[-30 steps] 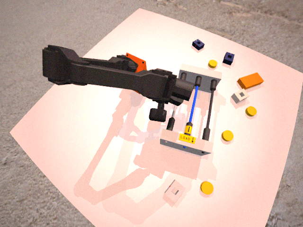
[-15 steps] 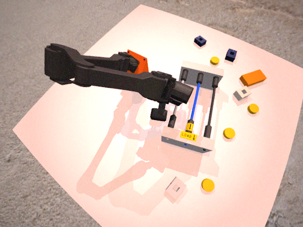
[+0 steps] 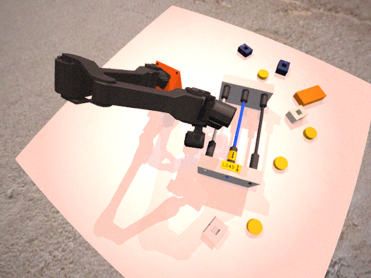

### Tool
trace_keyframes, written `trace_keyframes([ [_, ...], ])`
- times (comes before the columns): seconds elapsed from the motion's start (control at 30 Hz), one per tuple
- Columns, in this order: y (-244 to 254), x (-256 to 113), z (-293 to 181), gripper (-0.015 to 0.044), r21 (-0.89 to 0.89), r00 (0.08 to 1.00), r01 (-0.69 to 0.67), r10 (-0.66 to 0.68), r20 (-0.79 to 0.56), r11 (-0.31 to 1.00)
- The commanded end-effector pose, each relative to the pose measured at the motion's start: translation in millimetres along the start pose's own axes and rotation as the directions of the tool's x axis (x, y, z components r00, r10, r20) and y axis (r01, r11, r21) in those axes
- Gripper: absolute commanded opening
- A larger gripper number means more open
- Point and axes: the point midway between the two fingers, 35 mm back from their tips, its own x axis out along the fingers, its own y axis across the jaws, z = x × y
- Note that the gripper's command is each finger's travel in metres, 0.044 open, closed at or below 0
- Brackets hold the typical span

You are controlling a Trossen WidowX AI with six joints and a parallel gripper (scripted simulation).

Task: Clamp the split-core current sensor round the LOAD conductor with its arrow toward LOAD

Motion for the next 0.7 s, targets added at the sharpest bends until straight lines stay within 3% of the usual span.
trace_keyframes([
  [0.0, -1, 0, 0, 0.0262, 0.004, 1.000, 0.004, -0.004, -0.001, 1.000],
  [0.23, -1, 0, 0, 0.0215, 0.004, 1.000, 0.004, -0.004, -0.001, 1.000],
  [0.5, 0, -28, 7, 0.0005, 0.001, 1.000, -0.006, 0.006, 0.006, 1.000],
  [0.67, 1, -57, 10, 0.0000, -0.002, 1.000, -0.011, 0.011, 0.007, 1.000],
])
